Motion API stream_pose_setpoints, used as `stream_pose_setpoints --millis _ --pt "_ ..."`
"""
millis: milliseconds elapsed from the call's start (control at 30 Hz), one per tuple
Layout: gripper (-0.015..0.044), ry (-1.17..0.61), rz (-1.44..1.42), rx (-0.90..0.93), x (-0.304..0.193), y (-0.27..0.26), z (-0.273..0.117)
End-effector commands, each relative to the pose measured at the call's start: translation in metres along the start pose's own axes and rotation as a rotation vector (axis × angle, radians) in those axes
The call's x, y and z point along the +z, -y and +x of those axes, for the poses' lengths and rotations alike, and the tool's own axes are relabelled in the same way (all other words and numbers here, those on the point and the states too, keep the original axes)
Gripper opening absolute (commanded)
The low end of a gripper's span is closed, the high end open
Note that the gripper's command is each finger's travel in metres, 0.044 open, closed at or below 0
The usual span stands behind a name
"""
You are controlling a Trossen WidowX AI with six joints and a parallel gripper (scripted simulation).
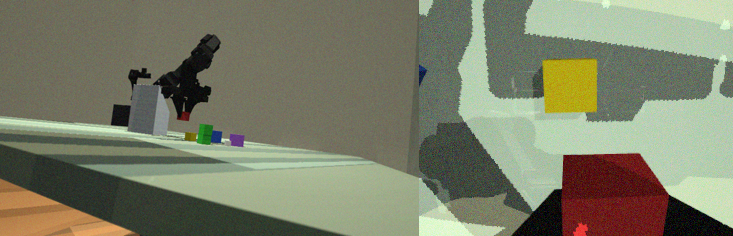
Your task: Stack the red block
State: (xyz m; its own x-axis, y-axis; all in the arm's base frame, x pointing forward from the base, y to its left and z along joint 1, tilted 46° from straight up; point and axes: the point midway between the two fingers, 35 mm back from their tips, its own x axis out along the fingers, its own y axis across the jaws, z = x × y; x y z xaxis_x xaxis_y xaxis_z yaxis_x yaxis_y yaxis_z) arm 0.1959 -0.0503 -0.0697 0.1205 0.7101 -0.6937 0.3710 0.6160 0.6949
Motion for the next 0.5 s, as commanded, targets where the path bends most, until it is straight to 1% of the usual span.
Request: stream_pose_setpoints --millis 0,233,467 --pt "0.0000 0.009 -0.010 -0.006 0.002 0.000 -0.019" --pt "0.0000 0.009 -0.010 -0.008 0.001 0.000 -0.048" --pt "0.0000 0.009 -0.008 -0.006 0.001 0.000 -0.049"
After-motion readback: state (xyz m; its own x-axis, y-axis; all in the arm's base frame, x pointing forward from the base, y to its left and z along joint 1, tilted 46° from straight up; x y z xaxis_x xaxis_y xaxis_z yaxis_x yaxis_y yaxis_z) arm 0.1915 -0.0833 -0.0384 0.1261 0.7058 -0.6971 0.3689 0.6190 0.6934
